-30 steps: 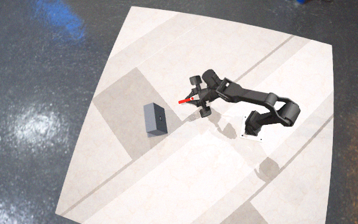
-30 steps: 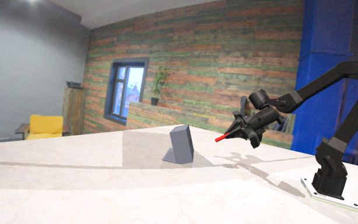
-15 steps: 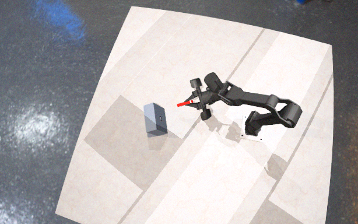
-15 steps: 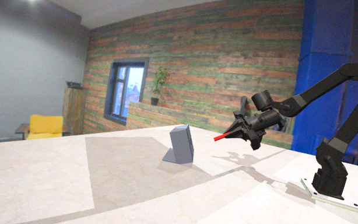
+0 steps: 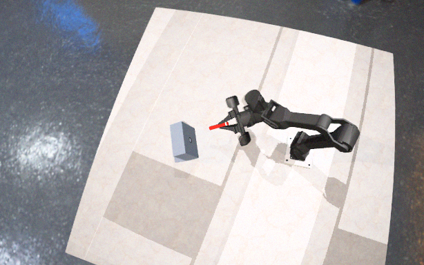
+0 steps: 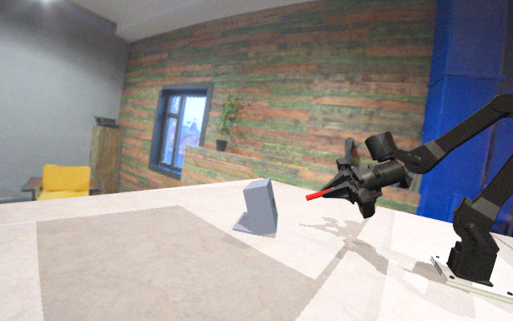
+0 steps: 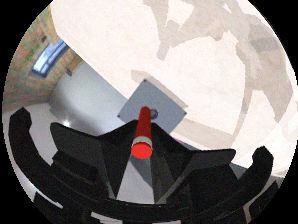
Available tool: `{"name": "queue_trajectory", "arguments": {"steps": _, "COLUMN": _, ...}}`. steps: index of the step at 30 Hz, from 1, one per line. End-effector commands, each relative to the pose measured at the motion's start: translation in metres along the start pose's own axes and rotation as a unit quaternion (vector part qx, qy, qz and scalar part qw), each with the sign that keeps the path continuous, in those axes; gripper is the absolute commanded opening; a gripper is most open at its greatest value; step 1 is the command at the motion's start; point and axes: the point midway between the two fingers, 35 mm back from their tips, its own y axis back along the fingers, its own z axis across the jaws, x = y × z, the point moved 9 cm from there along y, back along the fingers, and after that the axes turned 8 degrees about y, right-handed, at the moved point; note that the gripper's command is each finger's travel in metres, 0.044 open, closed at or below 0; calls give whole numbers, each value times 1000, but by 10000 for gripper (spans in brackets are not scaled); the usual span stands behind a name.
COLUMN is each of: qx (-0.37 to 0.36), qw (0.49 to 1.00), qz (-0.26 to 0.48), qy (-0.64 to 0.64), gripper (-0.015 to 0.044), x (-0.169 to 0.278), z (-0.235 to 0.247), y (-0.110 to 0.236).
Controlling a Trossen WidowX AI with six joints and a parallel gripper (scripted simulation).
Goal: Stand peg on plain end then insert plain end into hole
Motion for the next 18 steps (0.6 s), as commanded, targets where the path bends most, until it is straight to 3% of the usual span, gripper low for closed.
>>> {"name": "queue_trajectory", "arguments": {"steps": 1, "qx": -2, "qw": 1000, "qz": 17, "qy": 5, "gripper": 0, "x": 2, "z": -4, "y": 1}}
{"name": "queue_trajectory", "arguments": {"steps": 18, "qx": -4, "qw": 999, "qz": 33, "qy": 11, "gripper": 0, "x": 5, "z": -7, "y": -10}}
